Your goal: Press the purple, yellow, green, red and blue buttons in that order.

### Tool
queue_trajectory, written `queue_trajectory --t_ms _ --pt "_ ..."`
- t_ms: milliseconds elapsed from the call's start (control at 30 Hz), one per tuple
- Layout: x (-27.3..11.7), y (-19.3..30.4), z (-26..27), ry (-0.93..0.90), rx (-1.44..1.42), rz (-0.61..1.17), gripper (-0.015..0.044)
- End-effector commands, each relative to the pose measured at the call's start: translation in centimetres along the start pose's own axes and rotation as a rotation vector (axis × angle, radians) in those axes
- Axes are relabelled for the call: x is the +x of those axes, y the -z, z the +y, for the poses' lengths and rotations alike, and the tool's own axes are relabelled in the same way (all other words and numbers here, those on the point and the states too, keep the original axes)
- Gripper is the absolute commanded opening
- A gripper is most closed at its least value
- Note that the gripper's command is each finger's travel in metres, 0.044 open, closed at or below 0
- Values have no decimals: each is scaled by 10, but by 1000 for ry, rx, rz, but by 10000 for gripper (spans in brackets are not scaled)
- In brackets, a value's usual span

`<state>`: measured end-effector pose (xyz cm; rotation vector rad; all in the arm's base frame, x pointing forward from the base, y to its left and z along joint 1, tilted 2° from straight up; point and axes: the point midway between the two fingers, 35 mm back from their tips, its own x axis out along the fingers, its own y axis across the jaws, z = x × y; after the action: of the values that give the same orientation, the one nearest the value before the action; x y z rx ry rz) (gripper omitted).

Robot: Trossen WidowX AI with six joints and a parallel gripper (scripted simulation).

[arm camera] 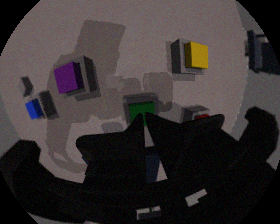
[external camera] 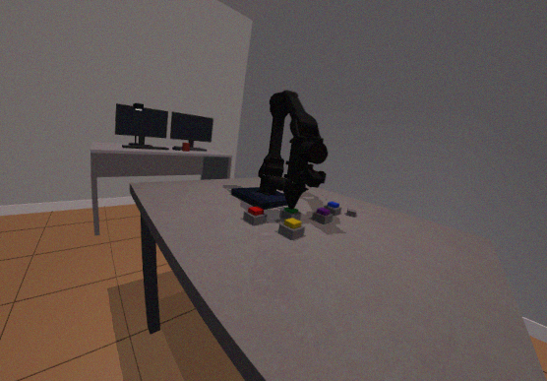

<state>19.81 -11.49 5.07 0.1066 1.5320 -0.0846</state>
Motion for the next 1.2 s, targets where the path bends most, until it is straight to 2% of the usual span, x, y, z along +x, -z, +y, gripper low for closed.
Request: queue_trajectory --t_ms 0,100,300,467,667,967,1167 --pt "-2 0 0 0 0 0 20" --pt "-28 0 0 -3 4 4 20" --pt "-39 -1 0 -4 4 4 20" --pt "-90 0 0 -4 4 4 20" --pt "-93 0 -7 -3 4 4 20" --pt "-93 32 -108 7 4 8 20" --pt "-85 36 -116 8 4 9 20"
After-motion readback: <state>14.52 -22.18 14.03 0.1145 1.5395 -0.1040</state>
